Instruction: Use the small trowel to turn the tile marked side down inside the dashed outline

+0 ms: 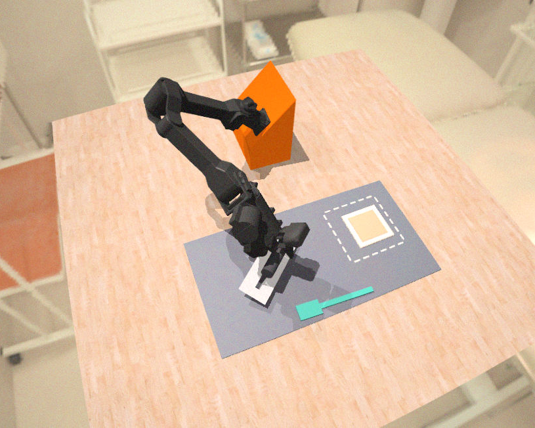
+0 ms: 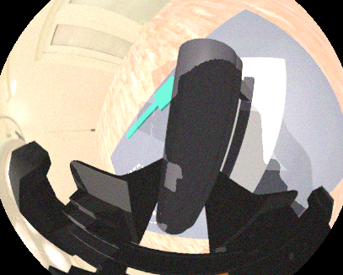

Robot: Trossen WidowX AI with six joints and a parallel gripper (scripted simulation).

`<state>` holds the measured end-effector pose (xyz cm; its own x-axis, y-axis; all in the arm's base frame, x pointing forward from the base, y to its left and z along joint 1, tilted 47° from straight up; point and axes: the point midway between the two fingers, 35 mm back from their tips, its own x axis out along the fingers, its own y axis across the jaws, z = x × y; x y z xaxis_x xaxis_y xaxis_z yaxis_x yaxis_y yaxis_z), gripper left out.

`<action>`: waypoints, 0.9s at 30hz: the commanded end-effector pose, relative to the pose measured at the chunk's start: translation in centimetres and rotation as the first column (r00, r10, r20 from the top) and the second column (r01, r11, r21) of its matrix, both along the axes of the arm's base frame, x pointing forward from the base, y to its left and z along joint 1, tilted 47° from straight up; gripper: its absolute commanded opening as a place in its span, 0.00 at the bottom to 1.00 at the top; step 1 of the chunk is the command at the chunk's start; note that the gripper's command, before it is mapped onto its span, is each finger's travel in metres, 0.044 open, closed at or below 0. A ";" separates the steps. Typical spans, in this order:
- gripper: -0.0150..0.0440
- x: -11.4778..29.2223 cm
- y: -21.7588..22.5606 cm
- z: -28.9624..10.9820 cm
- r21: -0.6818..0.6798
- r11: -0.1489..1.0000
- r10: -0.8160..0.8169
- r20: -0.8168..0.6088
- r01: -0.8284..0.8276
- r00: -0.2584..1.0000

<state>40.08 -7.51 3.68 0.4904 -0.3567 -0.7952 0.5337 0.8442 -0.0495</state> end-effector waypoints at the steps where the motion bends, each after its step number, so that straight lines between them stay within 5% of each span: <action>1: 0.25 0.2 -0.9 1.0 0.017 0.998 0.066 -0.066 -0.065 0.996; 27: 0.25 -5.1 -6.8 8.6 0.301 0.880 0.456 -0.317 -0.368 0.832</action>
<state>35.65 -14.20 10.91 0.2193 -0.0405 -0.9748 0.1596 0.9872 -0.0051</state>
